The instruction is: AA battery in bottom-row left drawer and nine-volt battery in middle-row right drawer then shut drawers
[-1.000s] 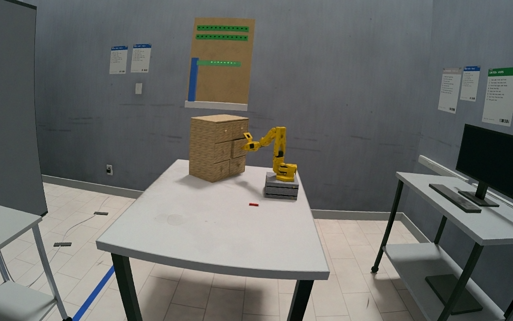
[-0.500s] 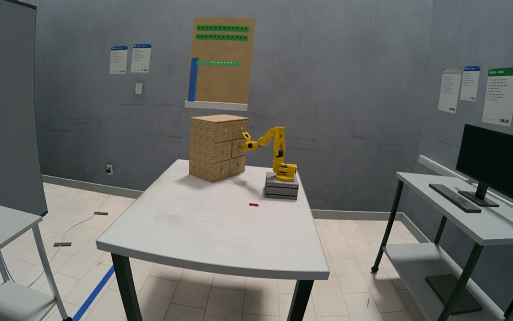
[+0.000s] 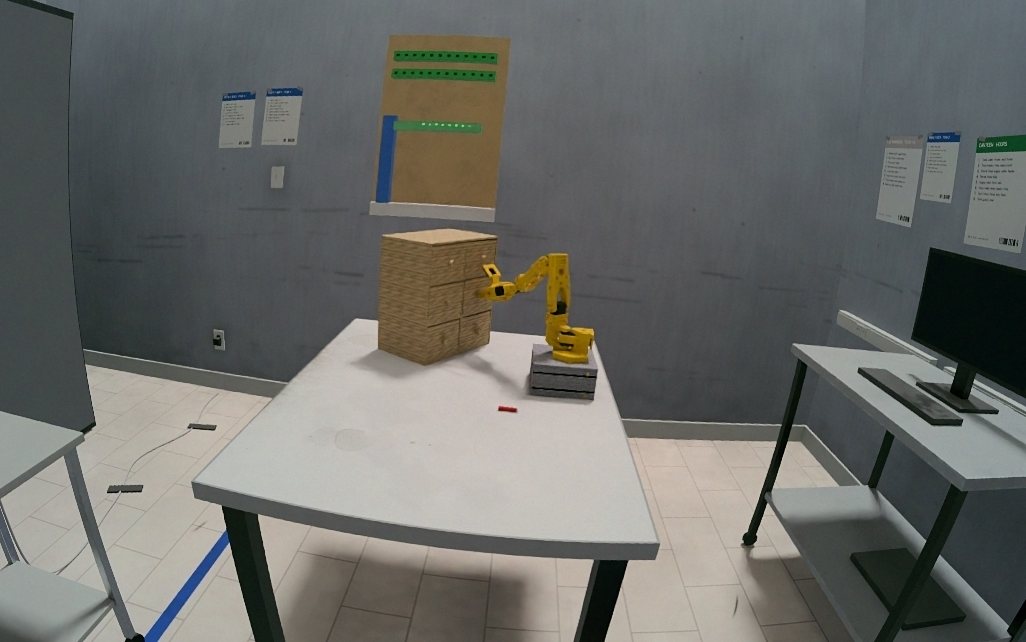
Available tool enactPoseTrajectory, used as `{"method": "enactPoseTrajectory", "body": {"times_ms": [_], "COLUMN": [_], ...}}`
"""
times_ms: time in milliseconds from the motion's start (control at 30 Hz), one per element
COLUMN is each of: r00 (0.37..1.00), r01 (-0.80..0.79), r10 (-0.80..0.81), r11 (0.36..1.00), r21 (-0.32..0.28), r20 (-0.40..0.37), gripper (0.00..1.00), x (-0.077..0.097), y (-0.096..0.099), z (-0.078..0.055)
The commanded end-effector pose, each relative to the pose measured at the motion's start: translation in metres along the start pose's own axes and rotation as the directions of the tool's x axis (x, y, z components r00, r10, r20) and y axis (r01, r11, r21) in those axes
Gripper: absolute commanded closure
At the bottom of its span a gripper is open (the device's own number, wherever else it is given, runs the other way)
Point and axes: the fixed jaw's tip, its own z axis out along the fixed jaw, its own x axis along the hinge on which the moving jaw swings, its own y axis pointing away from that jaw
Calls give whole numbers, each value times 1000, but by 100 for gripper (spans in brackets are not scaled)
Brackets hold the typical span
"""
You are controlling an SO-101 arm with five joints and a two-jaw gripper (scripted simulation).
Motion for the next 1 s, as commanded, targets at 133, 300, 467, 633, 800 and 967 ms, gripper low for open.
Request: {"method": "enactPoseTrajectory", "body": {"times_ms": [133, 300, 467, 633, 800, 967], "r00": [1000, 1000, 1000, 1000, 1000, 1000], "r01": [2, -1, -2, -2, -2, -2], "r10": [-2, 1, 2, 2, 2, 2], "r11": [1000, 1000, 1000, 1000, 1000, 1000], "r21": [-6, -2, -1, -1, -1, -1], "r20": [2, 5, 6, 6, 6, 6], "gripper": [100, 100, 100, 98, 94, 90], "x": [-1, -2, -2, -2, -2, -2], "y": [2, 1, 0, 0, 0, 0], "z": [1, 0, -1, -1, -1, -1]}}
